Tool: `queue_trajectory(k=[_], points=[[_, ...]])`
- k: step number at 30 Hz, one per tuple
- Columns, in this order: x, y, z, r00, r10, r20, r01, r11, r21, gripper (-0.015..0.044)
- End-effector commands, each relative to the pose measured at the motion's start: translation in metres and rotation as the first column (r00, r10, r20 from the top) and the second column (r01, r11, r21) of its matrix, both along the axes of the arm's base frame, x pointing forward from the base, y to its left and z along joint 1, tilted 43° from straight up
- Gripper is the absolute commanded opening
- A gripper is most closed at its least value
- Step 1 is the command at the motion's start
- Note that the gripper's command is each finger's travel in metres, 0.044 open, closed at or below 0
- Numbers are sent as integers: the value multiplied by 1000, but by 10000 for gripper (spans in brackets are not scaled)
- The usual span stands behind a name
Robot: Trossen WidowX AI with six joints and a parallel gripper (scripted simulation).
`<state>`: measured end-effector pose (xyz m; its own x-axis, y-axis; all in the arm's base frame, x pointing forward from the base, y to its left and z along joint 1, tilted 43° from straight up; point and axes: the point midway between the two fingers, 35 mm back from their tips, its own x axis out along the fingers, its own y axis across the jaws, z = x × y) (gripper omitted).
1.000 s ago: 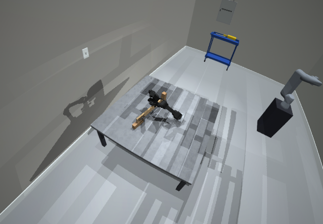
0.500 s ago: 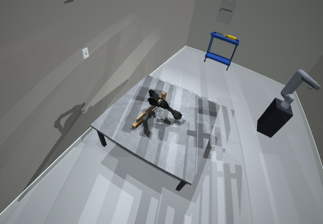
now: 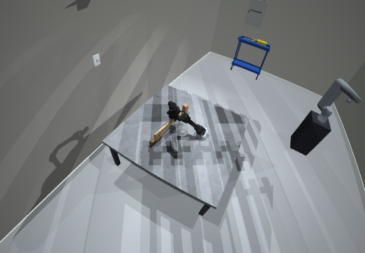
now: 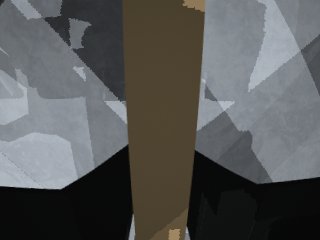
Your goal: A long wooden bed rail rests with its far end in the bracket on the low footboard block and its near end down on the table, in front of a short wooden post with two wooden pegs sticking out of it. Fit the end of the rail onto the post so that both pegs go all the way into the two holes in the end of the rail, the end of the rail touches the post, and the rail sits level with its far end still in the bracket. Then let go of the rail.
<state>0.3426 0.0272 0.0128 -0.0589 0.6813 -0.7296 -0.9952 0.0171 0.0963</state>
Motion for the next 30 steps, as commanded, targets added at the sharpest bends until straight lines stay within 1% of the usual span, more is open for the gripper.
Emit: queue_trajectory(k=[1,30], points=[[1,-3,4,1000,-11,6,11,1000,-2,0],[0,-2,3,1000,-11,6,11,1000,-2,0]])
